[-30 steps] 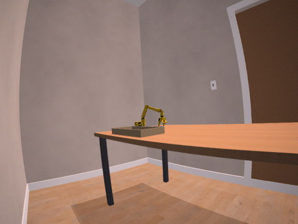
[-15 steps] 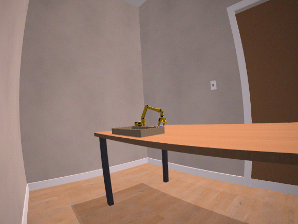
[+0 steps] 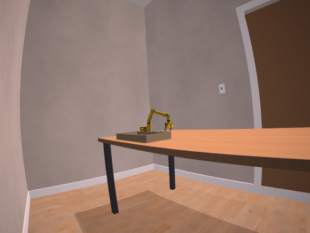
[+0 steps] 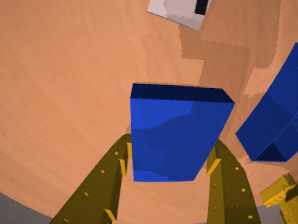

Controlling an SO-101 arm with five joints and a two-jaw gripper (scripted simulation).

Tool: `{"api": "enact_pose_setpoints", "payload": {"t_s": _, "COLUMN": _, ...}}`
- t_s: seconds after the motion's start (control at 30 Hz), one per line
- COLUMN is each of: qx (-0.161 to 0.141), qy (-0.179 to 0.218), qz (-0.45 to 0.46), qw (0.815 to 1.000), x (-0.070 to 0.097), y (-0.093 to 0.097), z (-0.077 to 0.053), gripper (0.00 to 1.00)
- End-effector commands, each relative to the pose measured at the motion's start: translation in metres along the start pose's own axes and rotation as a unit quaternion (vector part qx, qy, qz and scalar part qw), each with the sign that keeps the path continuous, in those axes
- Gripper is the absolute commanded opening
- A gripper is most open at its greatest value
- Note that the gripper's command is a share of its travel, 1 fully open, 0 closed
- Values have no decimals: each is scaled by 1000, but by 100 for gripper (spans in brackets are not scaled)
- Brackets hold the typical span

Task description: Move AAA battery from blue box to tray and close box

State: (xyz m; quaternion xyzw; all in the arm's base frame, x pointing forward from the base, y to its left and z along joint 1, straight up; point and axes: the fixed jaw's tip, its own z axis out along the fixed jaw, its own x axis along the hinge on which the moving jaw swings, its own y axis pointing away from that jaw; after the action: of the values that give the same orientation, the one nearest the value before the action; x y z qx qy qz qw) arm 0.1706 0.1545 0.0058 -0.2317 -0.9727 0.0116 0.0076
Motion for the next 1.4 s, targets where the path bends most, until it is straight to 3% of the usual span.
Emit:
{"api": "enact_pose_setpoints", "payload": {"t_s": 0.0, "qx": -13, "qy": -5, "qz": 0, "qw": 1000, "x": 1, "y": 4, "z": -4, "gripper": 23}}
{"api": "enact_pose_setpoints", "payload": {"t_s": 1.37, "qx": -13, "qy": -5, "qz": 0, "qw": 1000, "x": 1, "y": 4, "z": -4, "gripper": 28}}
